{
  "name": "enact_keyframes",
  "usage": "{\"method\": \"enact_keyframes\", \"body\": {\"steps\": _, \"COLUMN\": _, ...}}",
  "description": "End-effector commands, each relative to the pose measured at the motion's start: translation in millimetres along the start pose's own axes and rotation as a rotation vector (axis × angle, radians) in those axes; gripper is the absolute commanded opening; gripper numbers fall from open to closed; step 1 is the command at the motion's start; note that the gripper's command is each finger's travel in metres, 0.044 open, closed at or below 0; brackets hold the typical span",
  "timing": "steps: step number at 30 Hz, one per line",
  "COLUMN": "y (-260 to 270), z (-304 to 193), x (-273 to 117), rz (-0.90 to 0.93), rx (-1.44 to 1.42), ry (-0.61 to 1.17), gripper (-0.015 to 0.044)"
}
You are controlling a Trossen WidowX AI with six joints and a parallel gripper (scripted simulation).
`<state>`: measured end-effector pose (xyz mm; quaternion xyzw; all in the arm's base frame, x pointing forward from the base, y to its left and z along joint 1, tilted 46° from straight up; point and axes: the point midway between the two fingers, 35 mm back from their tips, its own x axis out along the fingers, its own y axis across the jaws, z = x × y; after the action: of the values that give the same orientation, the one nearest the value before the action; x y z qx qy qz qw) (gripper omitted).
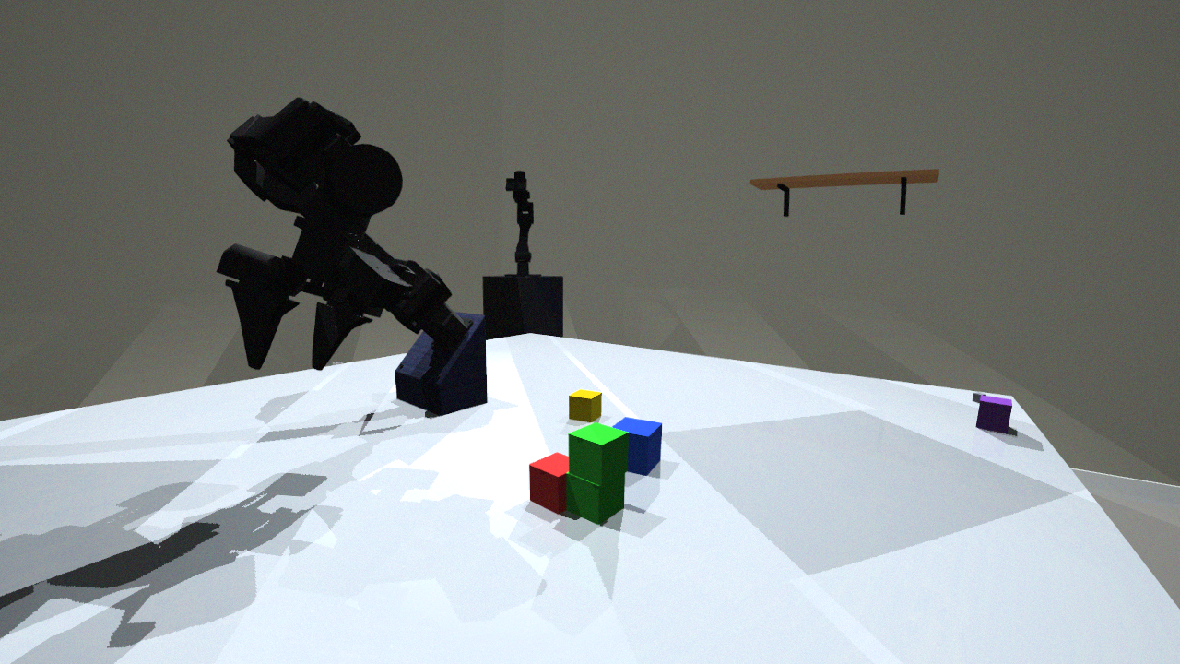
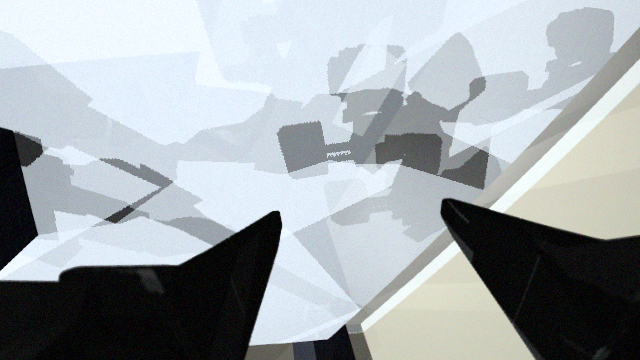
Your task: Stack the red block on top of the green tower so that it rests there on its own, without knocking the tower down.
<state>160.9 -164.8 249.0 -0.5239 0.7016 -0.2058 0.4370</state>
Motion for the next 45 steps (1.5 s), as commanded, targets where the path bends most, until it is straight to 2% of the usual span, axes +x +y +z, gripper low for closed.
{"method": "enact_keyframes", "body": {"steps": 1, "y": -8, "z": 23, "x": -4, "rz": 0.019, "rx": 0.071, "ry": -0.046, "gripper": 0.044}}
{"method": "enact_keyframes", "body": {"steps": 16, "y": -14, "z": 135, "x": -26, "rz": 0.151, "rx": 0.353, "ry": -0.168, "gripper": 0.044}}
{"method": "enact_keyframes", "body": {"steps": 31, "y": 20, "z": 244, "x": -55, "rz": 0.313, "rx": 0.602, "ry": -0.199, "gripper": 0.044}}
{"method": "enact_keyframes", "body": {"steps": 39, "y": 23, "z": 248, "x": -56, "rz": 0.319, "rx": 0.611, "ry": -0.198, "gripper": 0.044}}
{"method": "enact_keyframes", "body": {"steps": 45, "y": 26, "z": 254, "x": -41, "rz": 0.32, "rx": 0.611, "ry": -0.198, "gripper": 0.044}}
